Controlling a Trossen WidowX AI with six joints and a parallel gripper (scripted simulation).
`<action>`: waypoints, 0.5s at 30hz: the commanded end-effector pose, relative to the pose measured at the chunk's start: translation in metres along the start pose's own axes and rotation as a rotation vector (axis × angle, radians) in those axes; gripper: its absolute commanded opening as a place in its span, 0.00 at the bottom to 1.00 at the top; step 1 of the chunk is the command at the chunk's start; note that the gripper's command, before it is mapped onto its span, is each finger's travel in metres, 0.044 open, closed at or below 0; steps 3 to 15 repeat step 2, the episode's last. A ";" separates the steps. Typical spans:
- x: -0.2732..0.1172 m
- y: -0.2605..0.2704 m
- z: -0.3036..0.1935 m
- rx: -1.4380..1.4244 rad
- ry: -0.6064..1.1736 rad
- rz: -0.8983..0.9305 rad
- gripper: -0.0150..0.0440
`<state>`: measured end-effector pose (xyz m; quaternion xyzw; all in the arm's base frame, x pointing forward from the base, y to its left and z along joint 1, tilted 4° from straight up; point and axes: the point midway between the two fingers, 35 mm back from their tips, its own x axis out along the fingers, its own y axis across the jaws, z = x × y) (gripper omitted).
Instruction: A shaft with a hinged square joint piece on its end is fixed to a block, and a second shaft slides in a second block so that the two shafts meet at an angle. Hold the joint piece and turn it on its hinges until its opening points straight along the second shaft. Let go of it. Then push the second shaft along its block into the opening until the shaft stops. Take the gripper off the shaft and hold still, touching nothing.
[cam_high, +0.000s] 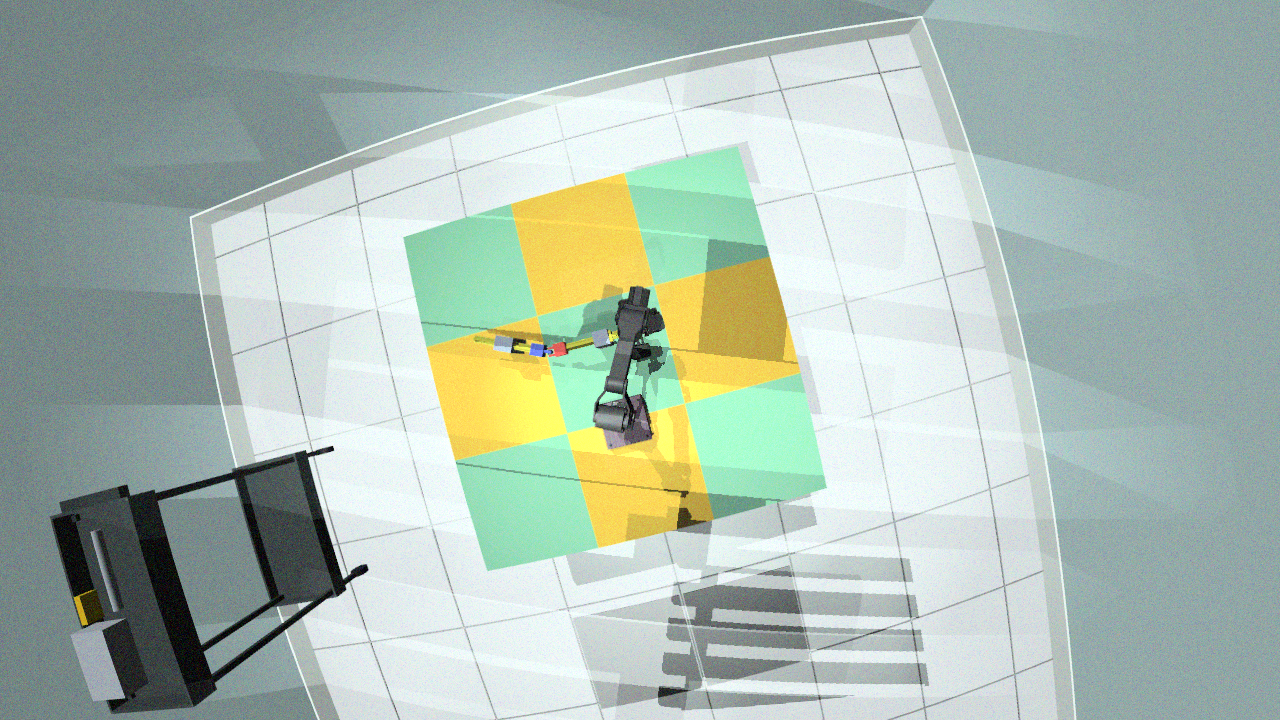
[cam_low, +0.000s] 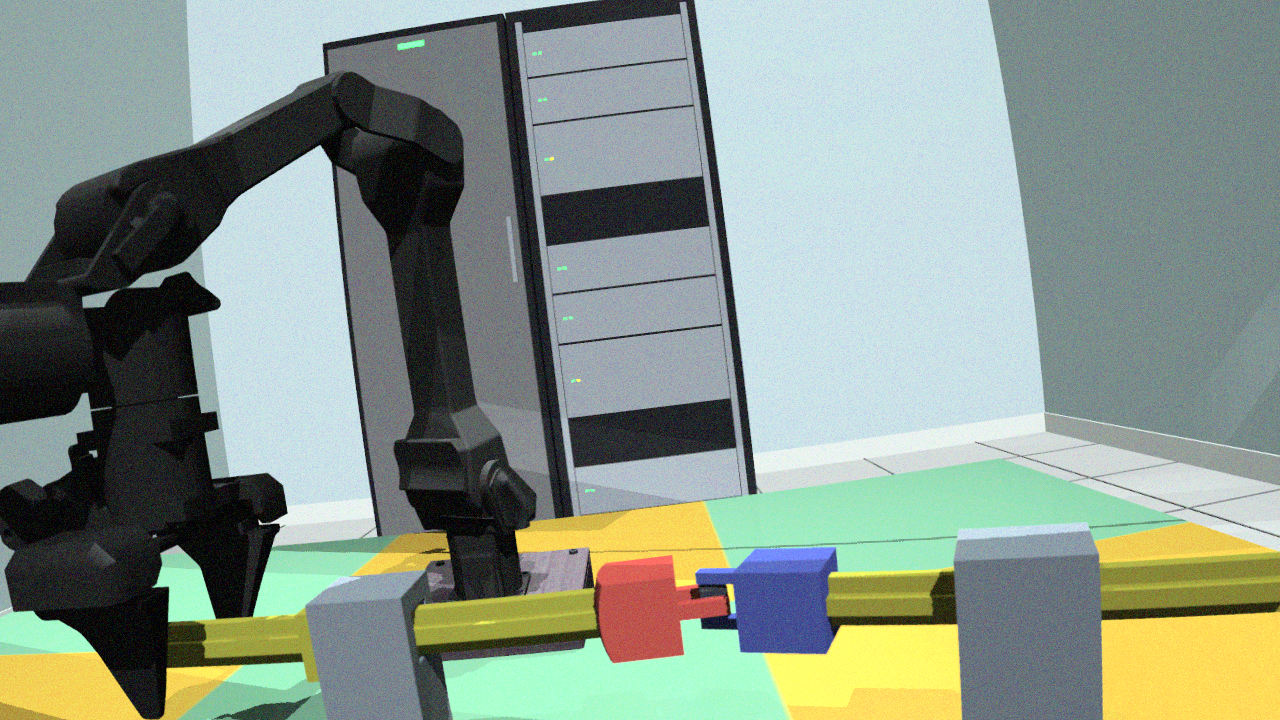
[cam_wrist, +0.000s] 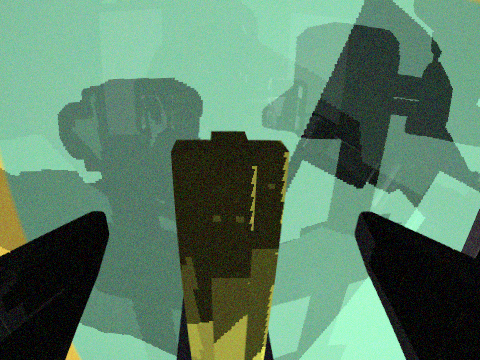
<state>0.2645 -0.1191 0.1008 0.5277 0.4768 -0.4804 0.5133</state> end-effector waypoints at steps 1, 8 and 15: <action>-0.018 0.002 0.001 -0.004 -0.007 0.014 1.00; -0.018 0.002 0.001 -0.004 -0.007 0.014 1.00; -0.018 0.002 0.001 -0.004 -0.007 0.014 1.00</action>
